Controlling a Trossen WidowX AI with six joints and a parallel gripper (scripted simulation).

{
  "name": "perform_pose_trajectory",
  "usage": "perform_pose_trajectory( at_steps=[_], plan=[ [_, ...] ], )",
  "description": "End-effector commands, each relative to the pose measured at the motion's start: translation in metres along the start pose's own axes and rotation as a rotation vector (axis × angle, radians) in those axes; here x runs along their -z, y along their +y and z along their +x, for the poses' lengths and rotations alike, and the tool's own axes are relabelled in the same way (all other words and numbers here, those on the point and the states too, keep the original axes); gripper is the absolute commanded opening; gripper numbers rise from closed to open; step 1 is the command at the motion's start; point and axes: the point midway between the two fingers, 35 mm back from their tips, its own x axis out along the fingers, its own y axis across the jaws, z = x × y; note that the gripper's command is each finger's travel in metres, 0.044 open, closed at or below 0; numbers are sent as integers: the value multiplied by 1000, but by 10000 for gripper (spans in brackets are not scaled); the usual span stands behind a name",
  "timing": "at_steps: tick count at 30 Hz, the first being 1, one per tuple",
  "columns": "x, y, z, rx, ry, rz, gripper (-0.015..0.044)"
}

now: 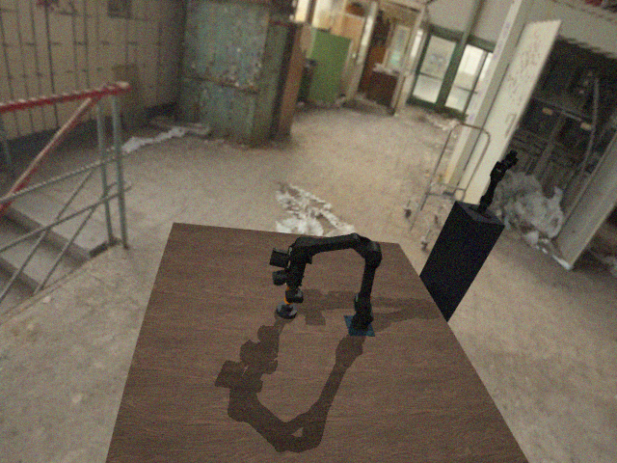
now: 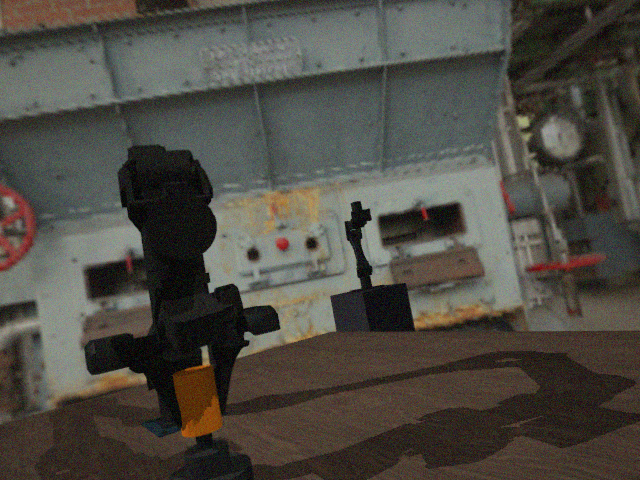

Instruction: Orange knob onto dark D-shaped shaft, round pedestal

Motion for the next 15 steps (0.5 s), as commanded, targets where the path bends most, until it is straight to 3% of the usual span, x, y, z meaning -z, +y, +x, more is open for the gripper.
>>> perform_pose_trajectory(
  at_steps=[1,6,15],
  plan=[
    [-1,0,-3,-1,-4,-25,0],
    [-1,0,-1,-1,-4,-198,0],
    [-1,0,2,-1,-4,-209,0]
  ],
)
